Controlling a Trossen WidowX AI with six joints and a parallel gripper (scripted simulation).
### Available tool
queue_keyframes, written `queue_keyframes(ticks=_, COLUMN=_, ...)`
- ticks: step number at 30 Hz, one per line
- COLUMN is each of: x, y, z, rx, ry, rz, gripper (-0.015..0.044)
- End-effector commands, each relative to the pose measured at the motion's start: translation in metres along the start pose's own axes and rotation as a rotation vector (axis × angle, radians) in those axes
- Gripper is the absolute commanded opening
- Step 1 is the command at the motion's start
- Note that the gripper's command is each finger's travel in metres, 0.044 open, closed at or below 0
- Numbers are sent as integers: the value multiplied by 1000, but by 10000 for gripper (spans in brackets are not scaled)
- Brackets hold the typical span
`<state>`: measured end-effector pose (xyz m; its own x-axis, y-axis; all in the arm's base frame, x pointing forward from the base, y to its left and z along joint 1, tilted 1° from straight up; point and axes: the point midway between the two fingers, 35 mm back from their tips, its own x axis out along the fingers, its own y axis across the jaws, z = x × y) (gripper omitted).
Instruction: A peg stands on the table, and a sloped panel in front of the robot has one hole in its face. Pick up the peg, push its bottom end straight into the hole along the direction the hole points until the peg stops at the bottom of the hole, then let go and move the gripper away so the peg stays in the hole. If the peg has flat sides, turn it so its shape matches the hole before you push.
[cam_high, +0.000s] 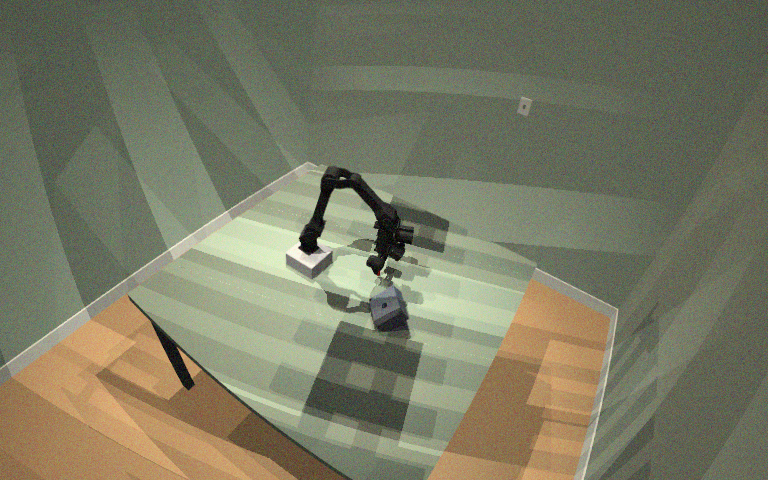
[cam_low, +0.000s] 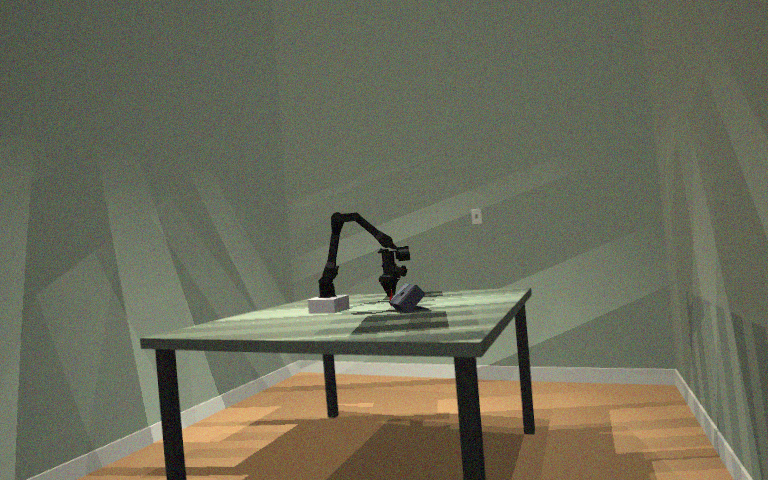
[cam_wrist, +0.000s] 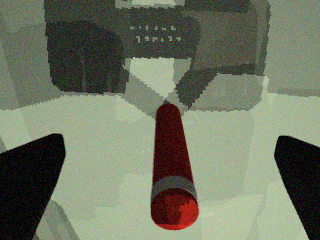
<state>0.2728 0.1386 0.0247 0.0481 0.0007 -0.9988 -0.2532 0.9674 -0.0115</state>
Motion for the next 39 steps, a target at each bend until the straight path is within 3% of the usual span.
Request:
queue_keyframes(ticks=1, x=8, y=0, z=-4, rx=2, ry=13, rz=2, gripper=440)
queue_keyframes(ticks=6, x=8, y=0, z=-4, rx=2, ry=13, rz=2, gripper=440)
queue_keyframes(ticks=22, x=5, y=0, z=-1, rx=0, ry=4, rz=-1, gripper=20)
queue_keyframes(ticks=31, x=1, y=0, z=-1, rx=0, ry=4, rz=-1, gripper=0)
queue_keyframes(ticks=39, x=-34, y=0, z=2, rx=1, ry=8, rz=1, gripper=0)
